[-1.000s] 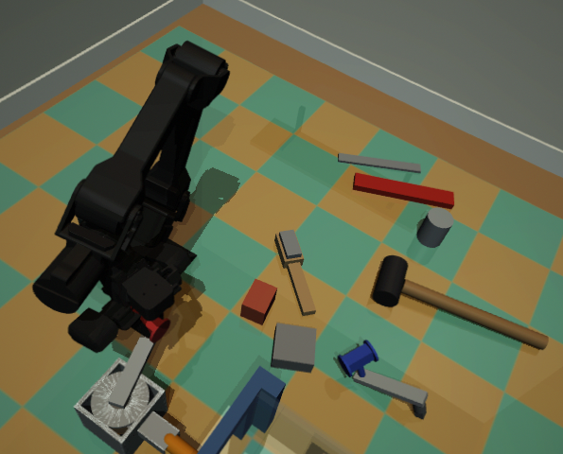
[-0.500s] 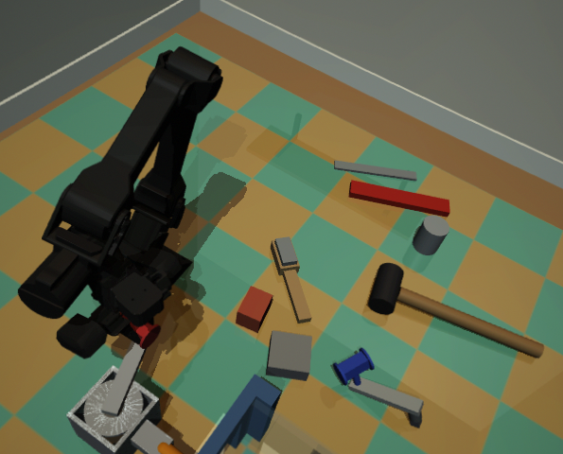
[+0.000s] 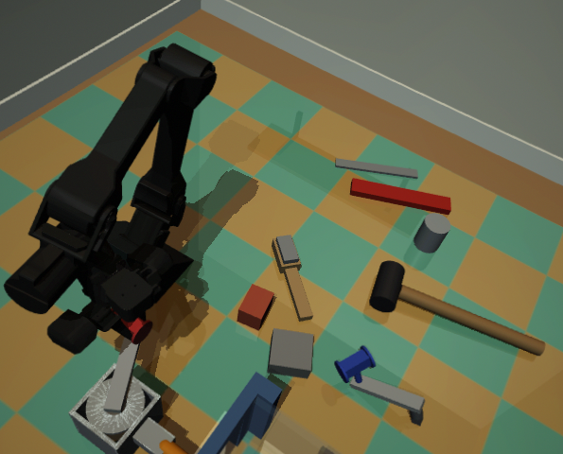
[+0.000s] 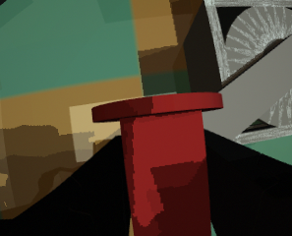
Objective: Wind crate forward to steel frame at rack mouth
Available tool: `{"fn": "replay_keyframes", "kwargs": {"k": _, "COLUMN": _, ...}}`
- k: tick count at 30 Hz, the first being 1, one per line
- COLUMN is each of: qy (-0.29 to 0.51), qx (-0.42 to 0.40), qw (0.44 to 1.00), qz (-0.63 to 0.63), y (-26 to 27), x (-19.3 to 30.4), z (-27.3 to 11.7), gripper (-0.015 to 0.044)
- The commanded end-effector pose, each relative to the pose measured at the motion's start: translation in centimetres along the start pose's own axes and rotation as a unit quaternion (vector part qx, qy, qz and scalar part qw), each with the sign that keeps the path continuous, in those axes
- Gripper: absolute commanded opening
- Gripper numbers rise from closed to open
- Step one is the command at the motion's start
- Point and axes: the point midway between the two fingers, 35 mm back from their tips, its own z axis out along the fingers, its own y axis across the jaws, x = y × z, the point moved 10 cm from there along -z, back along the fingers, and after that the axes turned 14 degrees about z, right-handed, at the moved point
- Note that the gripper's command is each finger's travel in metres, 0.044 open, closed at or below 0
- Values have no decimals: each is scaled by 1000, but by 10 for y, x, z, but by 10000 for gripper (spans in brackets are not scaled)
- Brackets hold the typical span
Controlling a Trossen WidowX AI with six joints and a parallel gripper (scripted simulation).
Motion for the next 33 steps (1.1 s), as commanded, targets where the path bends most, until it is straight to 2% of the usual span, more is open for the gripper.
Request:
{"fn": "replay_keyframes", "kwargs": {"k": 1, "qy": 7, "qx": 3, "qw": 1000, "qz": 0, "y": -6, "x": 5, "z": -1, "gripper": 0}}
{"fn": "replay_keyframes", "kwargs": {"k": 33, "qy": 7, "qx": 5, "qw": 1000, "qz": 0, "y": -37, "x": 20, "z": -12, "gripper": 0}}
